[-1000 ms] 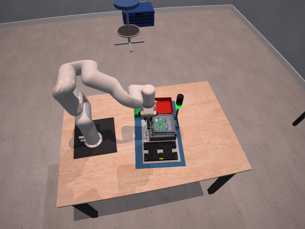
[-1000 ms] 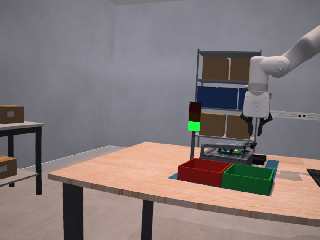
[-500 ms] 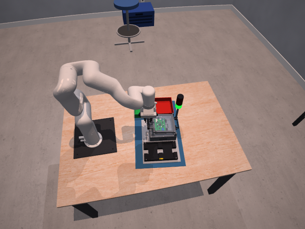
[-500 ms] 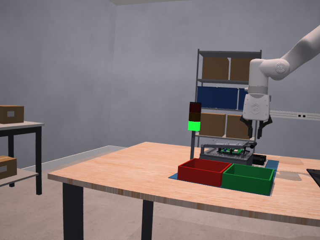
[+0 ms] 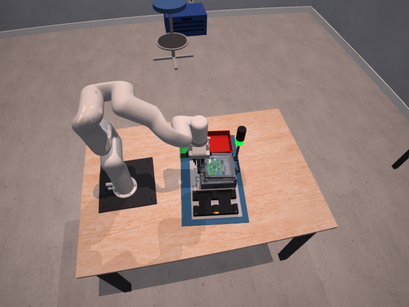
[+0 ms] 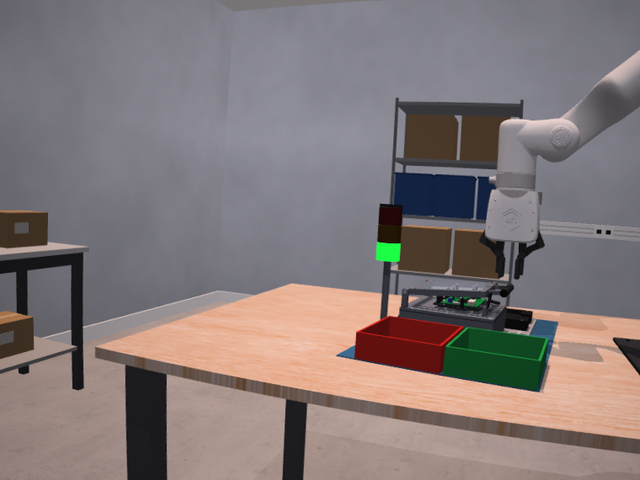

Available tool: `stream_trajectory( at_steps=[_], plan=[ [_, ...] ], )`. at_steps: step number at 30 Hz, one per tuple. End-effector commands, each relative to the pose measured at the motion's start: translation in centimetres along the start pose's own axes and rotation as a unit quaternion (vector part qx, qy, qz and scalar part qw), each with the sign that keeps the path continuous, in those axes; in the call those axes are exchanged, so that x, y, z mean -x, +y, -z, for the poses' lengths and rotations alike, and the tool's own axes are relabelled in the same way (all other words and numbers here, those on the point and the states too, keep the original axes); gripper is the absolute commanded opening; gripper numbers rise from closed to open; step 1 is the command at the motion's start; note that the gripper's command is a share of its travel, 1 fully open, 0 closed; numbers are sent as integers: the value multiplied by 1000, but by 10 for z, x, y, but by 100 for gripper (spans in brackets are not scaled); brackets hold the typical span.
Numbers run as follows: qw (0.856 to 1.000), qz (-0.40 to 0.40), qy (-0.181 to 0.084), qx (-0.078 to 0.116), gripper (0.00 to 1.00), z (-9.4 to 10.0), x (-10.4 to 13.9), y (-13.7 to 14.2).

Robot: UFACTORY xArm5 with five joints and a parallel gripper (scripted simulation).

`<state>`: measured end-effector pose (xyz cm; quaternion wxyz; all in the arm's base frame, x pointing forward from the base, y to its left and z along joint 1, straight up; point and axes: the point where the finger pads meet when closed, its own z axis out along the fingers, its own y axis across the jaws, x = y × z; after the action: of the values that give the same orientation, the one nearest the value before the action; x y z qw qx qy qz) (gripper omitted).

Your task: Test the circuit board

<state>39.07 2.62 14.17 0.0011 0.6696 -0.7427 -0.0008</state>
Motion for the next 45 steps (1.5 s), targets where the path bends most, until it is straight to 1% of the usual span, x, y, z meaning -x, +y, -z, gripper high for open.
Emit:
stream_trajectory(
  at_steps=[1,8,23,28,30,38,45],
  plan=[
    [1000,0,0,-2,28,-4,0,-2],
    [1000,0,0,-2,28,-10,0,-2],
    [1000,0,0,-2,28,-12,0,-2],
    [1000,0,0,-2,28,-20,0,-2],
    [1000,0,0,-2,28,-20,0,-2],
    [1000,0,0,-2,28,-35,0,-2],
    [1000,0,0,-2,28,-37,0,-2]
  ],
)
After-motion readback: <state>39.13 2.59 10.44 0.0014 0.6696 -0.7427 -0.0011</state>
